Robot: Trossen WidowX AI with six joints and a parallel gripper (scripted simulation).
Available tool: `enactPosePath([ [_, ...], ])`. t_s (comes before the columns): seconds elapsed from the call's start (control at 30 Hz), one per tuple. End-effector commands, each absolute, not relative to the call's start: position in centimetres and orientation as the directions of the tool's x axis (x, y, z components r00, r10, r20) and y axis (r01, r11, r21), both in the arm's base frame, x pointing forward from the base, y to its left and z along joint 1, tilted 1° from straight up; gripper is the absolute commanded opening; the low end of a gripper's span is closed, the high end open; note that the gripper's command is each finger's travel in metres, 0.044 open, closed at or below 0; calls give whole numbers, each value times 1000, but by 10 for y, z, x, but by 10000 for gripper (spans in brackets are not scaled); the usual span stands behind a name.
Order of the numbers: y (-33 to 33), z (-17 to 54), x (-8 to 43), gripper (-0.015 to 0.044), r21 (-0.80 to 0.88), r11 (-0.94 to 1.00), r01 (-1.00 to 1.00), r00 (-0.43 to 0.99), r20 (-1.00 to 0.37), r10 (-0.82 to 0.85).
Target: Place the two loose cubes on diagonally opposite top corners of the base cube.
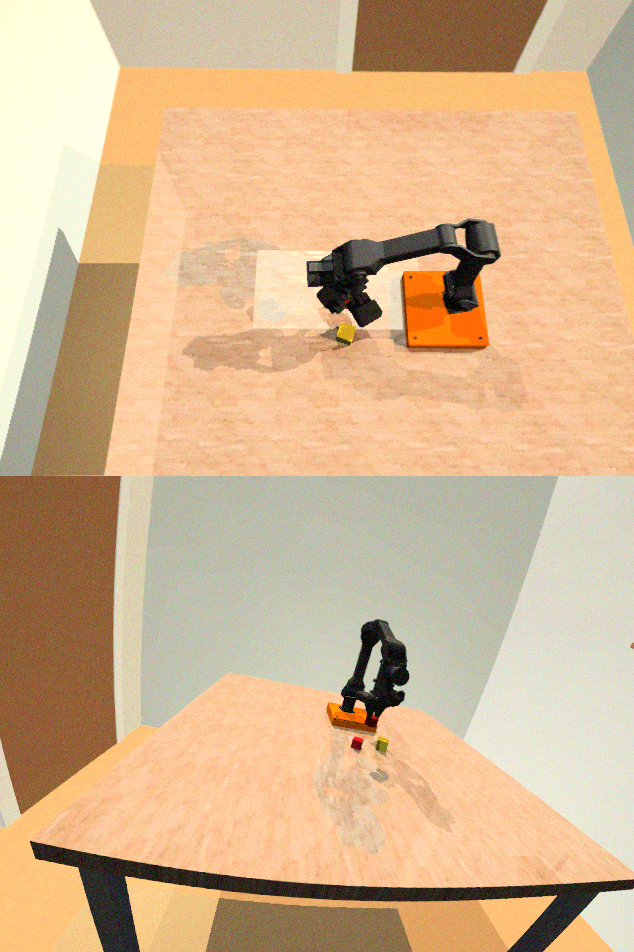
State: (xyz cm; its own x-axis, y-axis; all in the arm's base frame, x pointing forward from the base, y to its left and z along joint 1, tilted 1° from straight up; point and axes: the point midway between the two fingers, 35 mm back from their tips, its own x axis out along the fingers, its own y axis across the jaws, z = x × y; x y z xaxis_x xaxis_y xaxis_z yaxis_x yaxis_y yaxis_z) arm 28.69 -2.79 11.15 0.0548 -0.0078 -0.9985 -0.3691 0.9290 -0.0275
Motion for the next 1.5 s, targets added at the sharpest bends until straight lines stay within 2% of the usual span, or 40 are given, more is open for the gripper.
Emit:
enactPosePath([
  [0.0,-15,106,285,105,-20,936,-351,45,-999,-4],
  [0.57,31,98,284,105,-9,956,-294,49,-999,6],
  [1.47,31,72,285,105,-8,956,-292,49,-999,6],
])
